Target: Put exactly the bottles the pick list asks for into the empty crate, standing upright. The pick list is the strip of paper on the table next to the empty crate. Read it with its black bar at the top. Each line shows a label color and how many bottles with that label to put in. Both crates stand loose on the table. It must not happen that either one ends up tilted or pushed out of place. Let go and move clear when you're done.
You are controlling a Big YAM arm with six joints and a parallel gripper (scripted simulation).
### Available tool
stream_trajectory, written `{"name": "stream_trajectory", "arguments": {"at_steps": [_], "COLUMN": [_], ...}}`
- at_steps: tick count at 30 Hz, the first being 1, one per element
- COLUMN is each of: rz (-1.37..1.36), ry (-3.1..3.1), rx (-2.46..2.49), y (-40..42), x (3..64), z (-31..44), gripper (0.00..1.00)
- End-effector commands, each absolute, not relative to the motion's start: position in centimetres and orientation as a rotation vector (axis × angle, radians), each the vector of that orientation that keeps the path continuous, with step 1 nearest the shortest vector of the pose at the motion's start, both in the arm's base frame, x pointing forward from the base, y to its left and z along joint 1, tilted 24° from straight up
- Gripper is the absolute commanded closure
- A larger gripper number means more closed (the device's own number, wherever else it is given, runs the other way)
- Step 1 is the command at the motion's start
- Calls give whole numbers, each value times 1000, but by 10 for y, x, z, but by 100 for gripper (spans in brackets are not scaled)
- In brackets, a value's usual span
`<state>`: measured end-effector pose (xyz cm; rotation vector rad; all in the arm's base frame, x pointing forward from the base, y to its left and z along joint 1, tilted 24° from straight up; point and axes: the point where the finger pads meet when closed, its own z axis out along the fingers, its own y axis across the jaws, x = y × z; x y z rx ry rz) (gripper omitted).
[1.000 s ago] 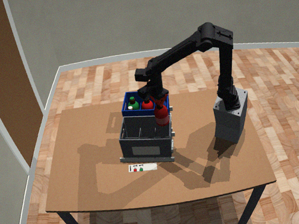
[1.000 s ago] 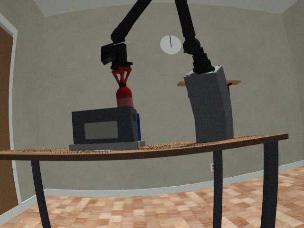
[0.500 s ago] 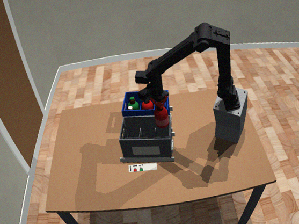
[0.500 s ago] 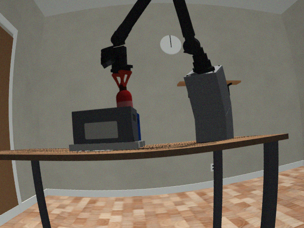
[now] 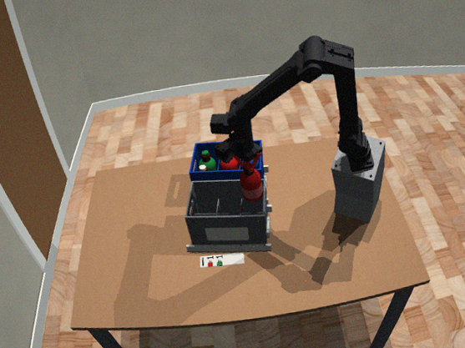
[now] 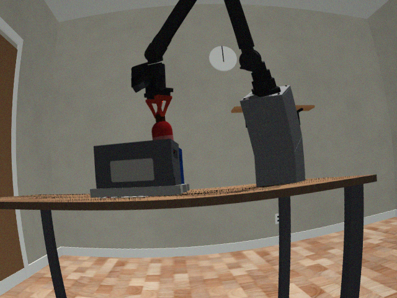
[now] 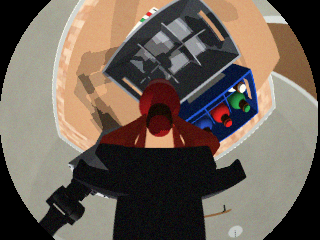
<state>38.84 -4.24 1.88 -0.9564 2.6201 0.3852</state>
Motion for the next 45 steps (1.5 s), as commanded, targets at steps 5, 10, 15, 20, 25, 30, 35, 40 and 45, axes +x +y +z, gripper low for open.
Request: {"name": "stream_trajectory", "arguments": {"at_steps": [5,10,15,20,25,30,35,40,45], "rz": [305,344,348,345,337,325,327,338,344], "ry": [2577,2598,2606,2600,2598,2581,2588,2593,2600], "rx": [-916,-943,-933,-937,-925,-937,-932,-934,-934], "y": [-57,-44,-44,-40,-46,-41,-40,-37,-33], "x": [413,406,404,401,414,418,417,414,406], "z": [38,20,12,12,9,11,4,-1,-8], "gripper": [100,100,100,100,100,100,100,100,100]}}
